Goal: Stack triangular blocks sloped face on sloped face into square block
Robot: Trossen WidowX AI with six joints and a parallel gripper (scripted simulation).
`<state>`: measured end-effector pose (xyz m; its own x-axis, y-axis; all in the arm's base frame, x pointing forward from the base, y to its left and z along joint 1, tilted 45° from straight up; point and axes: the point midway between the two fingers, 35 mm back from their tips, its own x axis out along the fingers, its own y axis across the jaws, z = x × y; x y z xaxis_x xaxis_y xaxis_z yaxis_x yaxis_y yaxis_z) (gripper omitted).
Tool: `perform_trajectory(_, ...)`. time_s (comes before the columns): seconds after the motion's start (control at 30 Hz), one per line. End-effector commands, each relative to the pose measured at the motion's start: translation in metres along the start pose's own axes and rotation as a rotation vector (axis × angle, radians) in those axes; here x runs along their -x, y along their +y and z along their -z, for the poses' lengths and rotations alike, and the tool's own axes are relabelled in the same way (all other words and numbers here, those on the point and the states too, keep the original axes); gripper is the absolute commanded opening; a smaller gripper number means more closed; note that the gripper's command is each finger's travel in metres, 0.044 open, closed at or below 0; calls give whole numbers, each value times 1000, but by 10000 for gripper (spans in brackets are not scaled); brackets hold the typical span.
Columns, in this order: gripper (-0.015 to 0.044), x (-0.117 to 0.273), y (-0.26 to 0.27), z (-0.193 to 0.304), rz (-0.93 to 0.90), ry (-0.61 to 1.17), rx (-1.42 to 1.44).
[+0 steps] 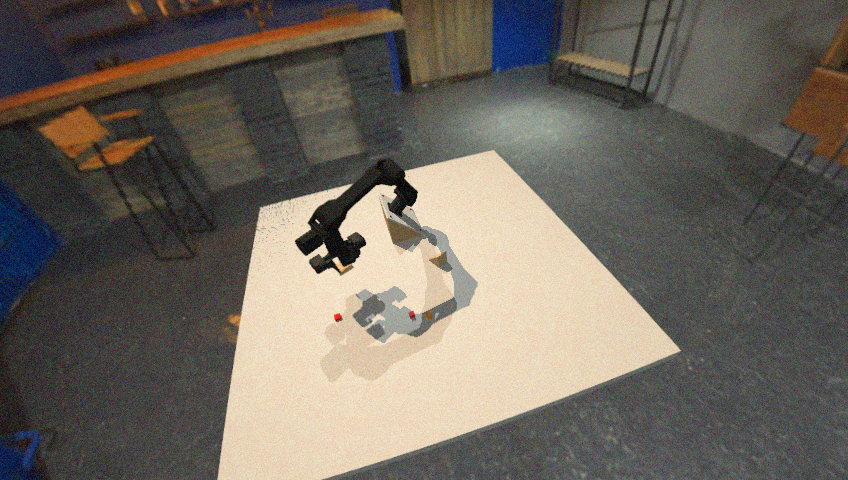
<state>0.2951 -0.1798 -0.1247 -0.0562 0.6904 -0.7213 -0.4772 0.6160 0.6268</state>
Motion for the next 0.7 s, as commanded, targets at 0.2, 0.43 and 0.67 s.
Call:
perform_trajectory(0.2,0,22,37,-26,4,-6,-2)
perform_trajectory(0.43,0,34,66,-40,4,-6,-3)
perform_trajectory(0.67,0,44,96,-52,3,-6,-5)
